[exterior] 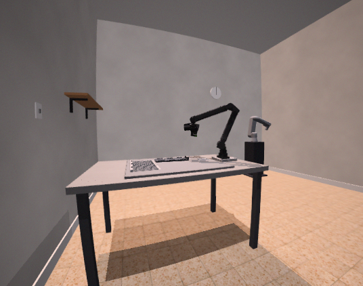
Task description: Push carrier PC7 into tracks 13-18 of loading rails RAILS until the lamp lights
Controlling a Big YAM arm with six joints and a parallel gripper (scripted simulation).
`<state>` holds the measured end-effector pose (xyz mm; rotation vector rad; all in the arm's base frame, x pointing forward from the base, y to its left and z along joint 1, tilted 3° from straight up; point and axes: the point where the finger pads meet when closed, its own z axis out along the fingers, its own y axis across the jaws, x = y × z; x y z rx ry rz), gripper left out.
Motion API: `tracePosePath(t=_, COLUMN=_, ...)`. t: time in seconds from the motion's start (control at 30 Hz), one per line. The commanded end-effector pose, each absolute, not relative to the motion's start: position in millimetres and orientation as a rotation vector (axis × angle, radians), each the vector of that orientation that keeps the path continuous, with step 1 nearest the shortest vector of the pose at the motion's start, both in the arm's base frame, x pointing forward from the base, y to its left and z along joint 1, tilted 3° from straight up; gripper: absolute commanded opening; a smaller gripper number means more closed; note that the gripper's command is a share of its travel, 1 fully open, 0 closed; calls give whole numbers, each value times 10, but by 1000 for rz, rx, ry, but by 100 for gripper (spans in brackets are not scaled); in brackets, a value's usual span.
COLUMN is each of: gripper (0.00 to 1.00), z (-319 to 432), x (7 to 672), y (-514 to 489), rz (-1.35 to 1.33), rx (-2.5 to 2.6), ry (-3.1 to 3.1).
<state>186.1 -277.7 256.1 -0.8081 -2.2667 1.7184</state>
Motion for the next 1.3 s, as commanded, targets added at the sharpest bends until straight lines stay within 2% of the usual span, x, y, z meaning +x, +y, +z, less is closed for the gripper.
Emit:
tracePosePath(t=0.0, gripper=100, z=2589, x=1870, y=-2783, rz=1724, rx=-817, ry=-2268)
tracePosePath(t=0.53, gripper=100, z=2589, x=1870, y=-2783, rz=1724, rx=-817, ry=-2268)
tracePosePath(t=0.57, gripper=100, z=2675, x=2048, y=-2806, rz=1720, rx=-815, ry=-2309)
tracePosePath(t=0.9, gripper=100, z=2509, x=2206, y=-2752, rz=1439, rx=-545, ry=-2473)
tracePosePath(t=1.17, gripper=100, z=2046, x=2317, y=-2553, rz=1224, rx=-239, ry=-2522)
tracePosePath(t=1.27, gripper=100, z=2160, x=2464, y=-2608, rz=1169, rx=-177, ry=-2575)
